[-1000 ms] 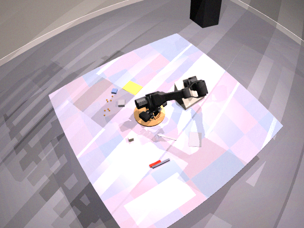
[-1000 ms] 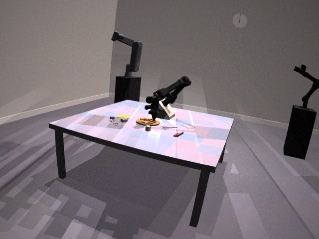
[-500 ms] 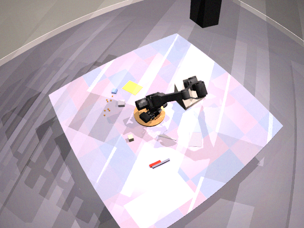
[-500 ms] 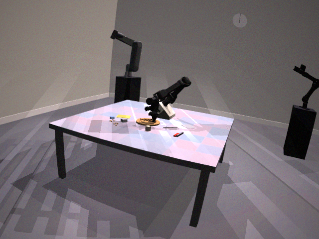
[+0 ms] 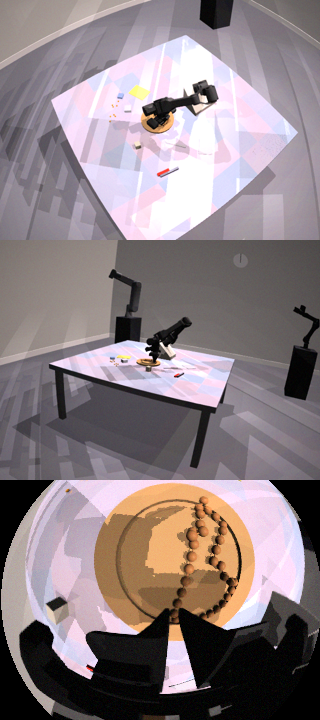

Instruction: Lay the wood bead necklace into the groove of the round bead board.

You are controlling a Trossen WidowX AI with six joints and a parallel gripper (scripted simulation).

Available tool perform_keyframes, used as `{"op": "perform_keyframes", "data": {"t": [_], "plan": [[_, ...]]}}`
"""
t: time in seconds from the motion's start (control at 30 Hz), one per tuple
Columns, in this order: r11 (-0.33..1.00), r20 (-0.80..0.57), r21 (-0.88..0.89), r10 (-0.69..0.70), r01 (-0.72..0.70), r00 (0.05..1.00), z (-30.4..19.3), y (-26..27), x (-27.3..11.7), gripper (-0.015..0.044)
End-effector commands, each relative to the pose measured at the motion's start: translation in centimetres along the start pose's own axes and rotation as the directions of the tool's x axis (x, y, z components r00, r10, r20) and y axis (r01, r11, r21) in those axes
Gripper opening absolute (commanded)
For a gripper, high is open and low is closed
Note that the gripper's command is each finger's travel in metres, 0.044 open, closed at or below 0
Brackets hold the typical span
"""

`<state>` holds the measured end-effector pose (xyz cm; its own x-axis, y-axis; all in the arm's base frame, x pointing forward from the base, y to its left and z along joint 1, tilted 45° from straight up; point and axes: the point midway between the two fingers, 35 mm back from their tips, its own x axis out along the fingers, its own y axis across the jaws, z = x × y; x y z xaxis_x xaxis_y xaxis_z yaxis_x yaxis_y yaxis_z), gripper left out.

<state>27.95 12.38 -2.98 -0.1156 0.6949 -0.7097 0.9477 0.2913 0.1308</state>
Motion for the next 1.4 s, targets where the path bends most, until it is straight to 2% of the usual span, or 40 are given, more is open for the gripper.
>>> {"op": "perform_keyframes", "data": {"t": [0.0,1.37], "plan": [[1.000,0.000,-0.001,0.001,-0.001,1.000,0.0,0.0,0.0,0.0000],[1.000,-0.006,0.007,-0.004,0.004,1.000,-1.0,0.9,-0.6,0.0000]]}}
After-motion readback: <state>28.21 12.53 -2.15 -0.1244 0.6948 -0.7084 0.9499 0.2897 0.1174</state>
